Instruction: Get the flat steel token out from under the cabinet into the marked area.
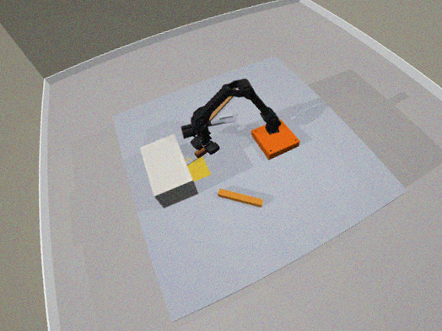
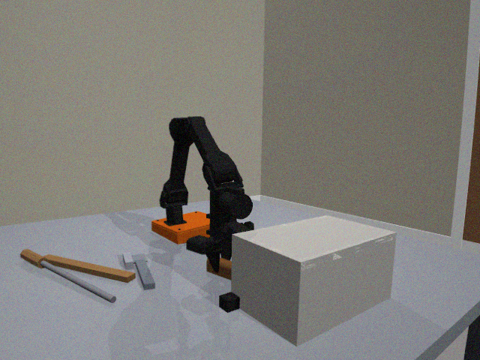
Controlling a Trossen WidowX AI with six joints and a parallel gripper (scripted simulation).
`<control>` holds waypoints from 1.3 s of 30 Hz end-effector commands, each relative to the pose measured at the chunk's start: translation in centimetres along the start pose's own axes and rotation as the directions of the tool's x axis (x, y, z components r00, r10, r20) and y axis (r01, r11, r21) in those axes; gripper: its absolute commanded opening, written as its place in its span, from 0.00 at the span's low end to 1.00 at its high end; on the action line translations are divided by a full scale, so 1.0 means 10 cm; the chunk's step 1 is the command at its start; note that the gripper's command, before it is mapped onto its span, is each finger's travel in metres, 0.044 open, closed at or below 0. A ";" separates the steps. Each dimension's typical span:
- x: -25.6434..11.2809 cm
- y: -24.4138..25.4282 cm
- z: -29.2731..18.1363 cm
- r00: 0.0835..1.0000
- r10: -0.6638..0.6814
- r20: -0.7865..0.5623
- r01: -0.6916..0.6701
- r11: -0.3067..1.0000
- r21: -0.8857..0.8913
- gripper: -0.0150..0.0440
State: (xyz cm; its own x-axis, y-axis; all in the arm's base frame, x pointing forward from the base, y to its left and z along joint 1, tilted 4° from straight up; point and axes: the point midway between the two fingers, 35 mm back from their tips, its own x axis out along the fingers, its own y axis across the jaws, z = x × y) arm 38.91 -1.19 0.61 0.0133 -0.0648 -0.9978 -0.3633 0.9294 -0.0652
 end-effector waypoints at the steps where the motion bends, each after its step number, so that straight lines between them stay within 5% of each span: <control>1: 0.00 -0.01 0.06 1.000 -0.002 0.001 0.002 1.000 0.002 0.25; 39: 0.01 0.14 0.31 1.000 -0.001 0.003 0.001 1.000 0.002 0.25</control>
State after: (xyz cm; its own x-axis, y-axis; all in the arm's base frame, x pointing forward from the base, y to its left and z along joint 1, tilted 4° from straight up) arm 41.55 0.41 0.55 0.0183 -0.0682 -0.9975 -0.3543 0.9325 -0.0702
